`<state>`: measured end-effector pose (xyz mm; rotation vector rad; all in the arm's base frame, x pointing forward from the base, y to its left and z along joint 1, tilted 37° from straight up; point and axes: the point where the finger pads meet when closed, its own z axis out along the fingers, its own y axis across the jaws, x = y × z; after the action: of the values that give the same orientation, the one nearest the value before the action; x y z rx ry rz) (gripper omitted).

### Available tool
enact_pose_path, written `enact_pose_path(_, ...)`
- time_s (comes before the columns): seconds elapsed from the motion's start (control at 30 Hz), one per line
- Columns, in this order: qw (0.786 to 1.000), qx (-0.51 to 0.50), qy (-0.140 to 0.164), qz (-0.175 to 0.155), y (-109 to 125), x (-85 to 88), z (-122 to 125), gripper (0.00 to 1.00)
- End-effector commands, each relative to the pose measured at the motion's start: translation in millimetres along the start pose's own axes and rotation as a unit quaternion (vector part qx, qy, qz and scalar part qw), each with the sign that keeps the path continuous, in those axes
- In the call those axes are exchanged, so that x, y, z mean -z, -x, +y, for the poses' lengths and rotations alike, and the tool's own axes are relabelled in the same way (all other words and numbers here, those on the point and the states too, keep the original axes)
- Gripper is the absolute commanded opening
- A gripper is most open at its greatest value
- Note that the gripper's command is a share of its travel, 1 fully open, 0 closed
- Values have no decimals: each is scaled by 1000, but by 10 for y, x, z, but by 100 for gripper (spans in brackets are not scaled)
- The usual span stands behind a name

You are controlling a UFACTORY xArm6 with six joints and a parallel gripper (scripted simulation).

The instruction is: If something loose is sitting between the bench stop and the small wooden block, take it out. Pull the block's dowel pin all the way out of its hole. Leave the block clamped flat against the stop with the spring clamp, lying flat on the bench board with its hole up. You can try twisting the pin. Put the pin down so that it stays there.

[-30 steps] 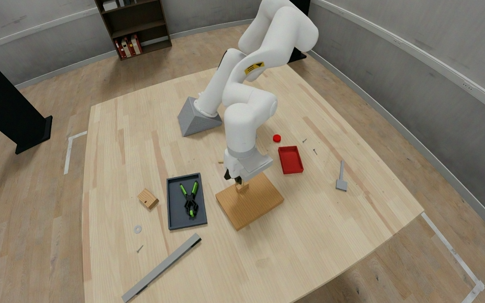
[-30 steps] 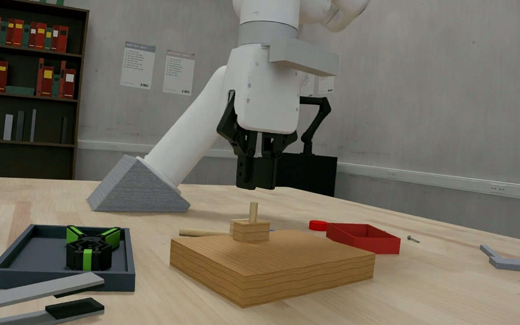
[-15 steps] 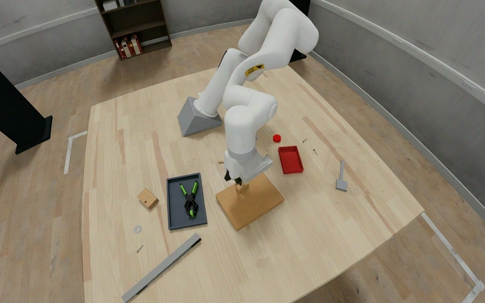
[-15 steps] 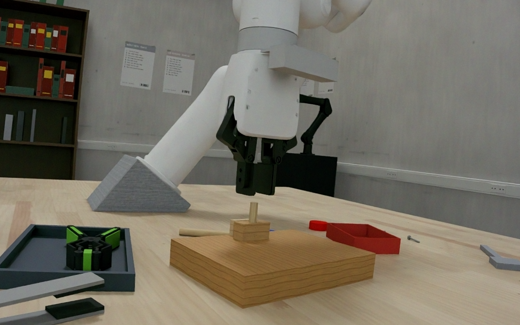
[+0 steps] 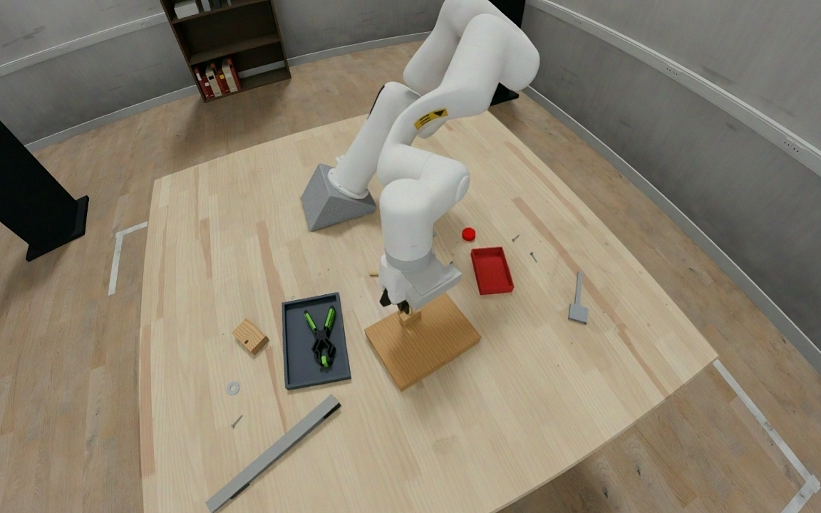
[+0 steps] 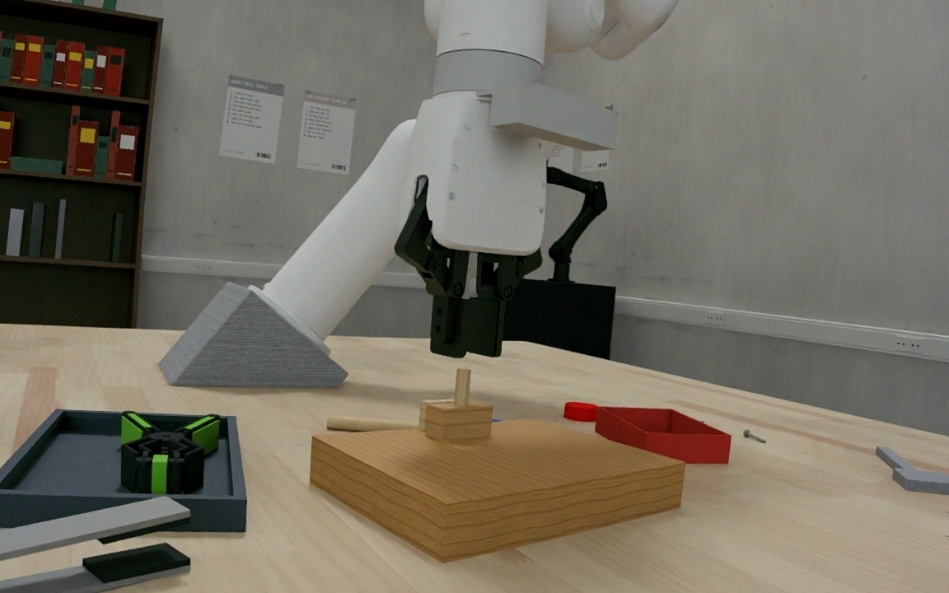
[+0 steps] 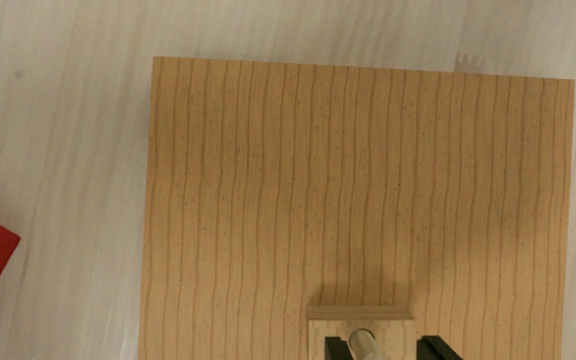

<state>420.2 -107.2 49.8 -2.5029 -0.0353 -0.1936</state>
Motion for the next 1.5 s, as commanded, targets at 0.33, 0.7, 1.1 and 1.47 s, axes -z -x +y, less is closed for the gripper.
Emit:
enact_pose_path(0.33,1000,1,1,2,-13,-9,4,28)
enact_pose_path(0.7,1000,1,1,2,-13,-74,4,28)
enact_pose_path(1.1,1000,1,1,2,-13,-178,4,28)
enact_pose_path(1.47,1000,1,1,2,-13,-284,4,28)
